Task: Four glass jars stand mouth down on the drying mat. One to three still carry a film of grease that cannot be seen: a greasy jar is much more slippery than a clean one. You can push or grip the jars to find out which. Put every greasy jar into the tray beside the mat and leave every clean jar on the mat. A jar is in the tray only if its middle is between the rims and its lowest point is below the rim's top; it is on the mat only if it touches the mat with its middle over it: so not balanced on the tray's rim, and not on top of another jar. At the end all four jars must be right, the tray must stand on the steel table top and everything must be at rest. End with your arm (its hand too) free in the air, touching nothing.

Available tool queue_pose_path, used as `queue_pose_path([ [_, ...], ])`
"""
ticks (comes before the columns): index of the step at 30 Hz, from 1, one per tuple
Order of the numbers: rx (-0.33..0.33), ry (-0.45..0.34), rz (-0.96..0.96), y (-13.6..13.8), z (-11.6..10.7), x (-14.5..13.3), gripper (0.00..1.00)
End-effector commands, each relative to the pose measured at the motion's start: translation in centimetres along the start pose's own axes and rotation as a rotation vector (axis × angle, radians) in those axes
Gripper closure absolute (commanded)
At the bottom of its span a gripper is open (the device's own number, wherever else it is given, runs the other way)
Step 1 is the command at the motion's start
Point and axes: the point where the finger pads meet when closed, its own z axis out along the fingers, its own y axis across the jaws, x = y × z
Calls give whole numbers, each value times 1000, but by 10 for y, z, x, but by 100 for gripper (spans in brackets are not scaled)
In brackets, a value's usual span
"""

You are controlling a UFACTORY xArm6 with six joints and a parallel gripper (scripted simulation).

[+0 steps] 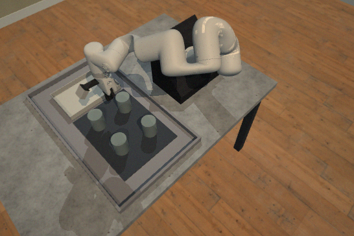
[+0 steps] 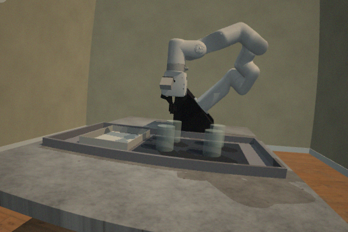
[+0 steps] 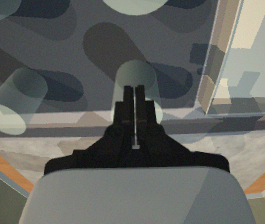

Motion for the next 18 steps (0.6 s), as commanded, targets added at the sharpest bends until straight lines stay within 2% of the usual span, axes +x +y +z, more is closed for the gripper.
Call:
queue_pose_path([
  [1,0,2,-1,-1,-21,1,100],
  [7,0,2,-1,-49,-21,1,100],
  [9,0,2,-1,-49,-21,1,100],
  [18,0,2,-1,-121,-21,1,100],
])
